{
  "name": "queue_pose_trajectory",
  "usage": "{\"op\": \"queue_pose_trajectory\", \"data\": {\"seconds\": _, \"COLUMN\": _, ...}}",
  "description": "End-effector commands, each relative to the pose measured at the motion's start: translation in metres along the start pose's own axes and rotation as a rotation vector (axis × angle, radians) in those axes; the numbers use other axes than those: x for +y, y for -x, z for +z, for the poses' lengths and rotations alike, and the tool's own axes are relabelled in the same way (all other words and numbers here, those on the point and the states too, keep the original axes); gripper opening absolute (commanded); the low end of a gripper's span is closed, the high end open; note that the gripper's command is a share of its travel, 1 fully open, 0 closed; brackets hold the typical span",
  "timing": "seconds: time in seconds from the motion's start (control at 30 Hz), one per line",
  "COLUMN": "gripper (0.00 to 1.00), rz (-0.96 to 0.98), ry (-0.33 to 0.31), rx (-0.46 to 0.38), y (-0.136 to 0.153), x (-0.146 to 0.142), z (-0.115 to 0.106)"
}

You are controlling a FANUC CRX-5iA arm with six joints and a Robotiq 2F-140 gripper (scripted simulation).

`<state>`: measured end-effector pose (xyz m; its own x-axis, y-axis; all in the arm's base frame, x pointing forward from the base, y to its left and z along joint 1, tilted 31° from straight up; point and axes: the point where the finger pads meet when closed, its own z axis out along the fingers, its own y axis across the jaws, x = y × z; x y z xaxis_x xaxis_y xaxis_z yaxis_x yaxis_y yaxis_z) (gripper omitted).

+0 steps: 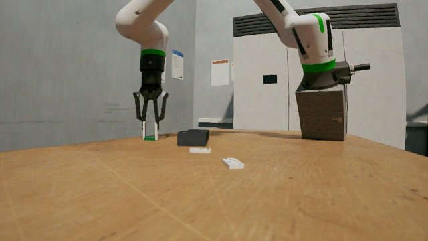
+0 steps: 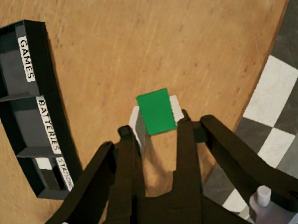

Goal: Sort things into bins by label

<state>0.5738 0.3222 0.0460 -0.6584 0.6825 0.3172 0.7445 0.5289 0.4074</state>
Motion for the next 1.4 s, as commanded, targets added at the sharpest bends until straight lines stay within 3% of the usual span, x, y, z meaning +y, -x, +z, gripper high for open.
{"op": "queue_pose_trajectory", "data": {"seconds": 0.0, "gripper": 0.29, "rz": 0.0, "ry": 0.0, "rx": 0.0, "y": 0.0, "x": 0.0, "z": 0.0}}
{"op": "queue_pose_trajectory", "data": {"seconds": 0.73, "gripper": 0.29, "rz": 0.0, "ry": 0.0, "rx": 0.0, "y": 0.0, "x": 0.0, "z": -0.06}}
{"op": "queue_pose_trajectory", "data": {"seconds": 1.27, "gripper": 0.29, "rz": 0.0, "ry": 0.0, "rx": 0.0, "y": 0.0, "x": 0.0, "z": -0.06}}
{"op": "queue_pose_trajectory", "data": {"seconds": 1.37, "gripper": 0.29, "rz": 0.15, "ry": 0.0, "rx": 0.0, "y": 0.004, "x": -0.017, "z": -0.06}}
